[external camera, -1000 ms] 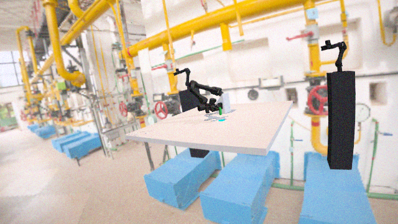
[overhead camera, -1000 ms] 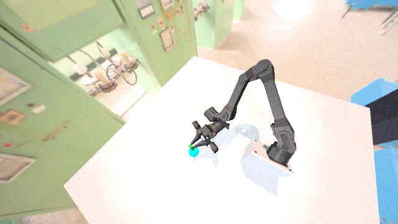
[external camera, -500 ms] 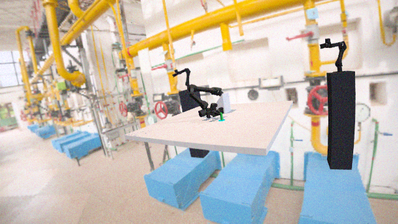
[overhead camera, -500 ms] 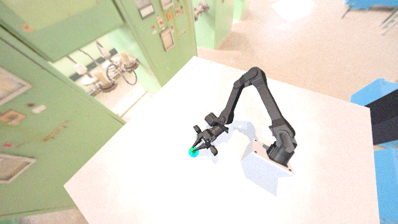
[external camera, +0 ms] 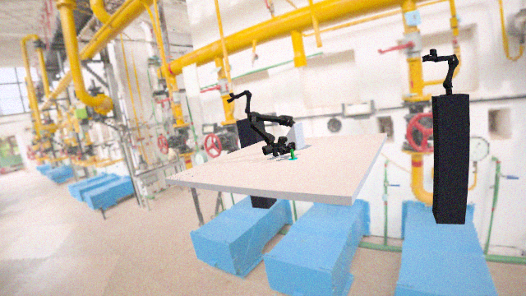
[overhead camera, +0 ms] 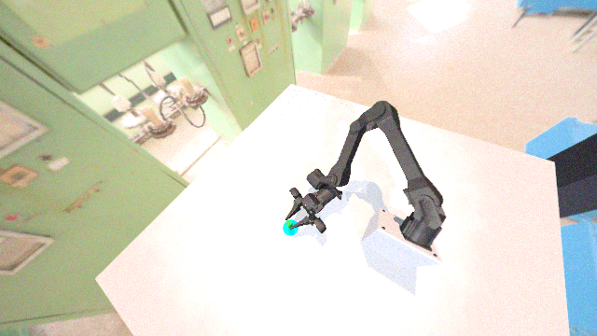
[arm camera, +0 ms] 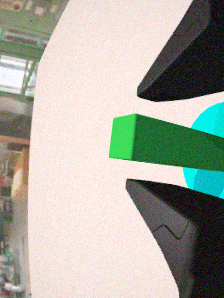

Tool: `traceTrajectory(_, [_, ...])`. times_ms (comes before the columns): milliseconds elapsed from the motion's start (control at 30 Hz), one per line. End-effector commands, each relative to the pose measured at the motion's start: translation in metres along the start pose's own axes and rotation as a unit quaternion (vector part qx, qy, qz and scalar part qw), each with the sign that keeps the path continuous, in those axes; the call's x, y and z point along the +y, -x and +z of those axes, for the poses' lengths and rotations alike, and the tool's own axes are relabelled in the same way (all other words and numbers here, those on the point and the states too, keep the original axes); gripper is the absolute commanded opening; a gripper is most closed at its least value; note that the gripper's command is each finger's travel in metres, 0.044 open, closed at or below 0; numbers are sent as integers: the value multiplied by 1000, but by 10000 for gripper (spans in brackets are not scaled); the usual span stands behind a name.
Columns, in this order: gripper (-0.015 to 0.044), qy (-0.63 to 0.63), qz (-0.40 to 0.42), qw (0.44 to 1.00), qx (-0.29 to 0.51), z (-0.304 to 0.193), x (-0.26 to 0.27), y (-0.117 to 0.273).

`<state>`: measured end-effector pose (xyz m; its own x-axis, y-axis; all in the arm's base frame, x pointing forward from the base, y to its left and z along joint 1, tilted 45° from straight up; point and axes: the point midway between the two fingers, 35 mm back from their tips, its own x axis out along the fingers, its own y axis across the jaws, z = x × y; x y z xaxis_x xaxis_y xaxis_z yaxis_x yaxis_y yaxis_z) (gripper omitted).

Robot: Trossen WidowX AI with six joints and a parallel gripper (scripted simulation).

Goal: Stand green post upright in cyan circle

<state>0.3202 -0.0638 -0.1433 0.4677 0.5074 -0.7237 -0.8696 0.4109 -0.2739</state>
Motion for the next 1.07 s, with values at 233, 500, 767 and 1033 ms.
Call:
traceTrajectory(233, [400, 2, 0, 1000, -2, 2, -1, 0])
traceTrajectory(500, [400, 6, -1, 1000, -4, 53, -4, 6])
traceTrajectory(767, [400, 7, -3, 1000, -9, 91, 0, 11])
traceTrajectory(1033, [400, -104, 100, 968, 207, 80, 9, -31])
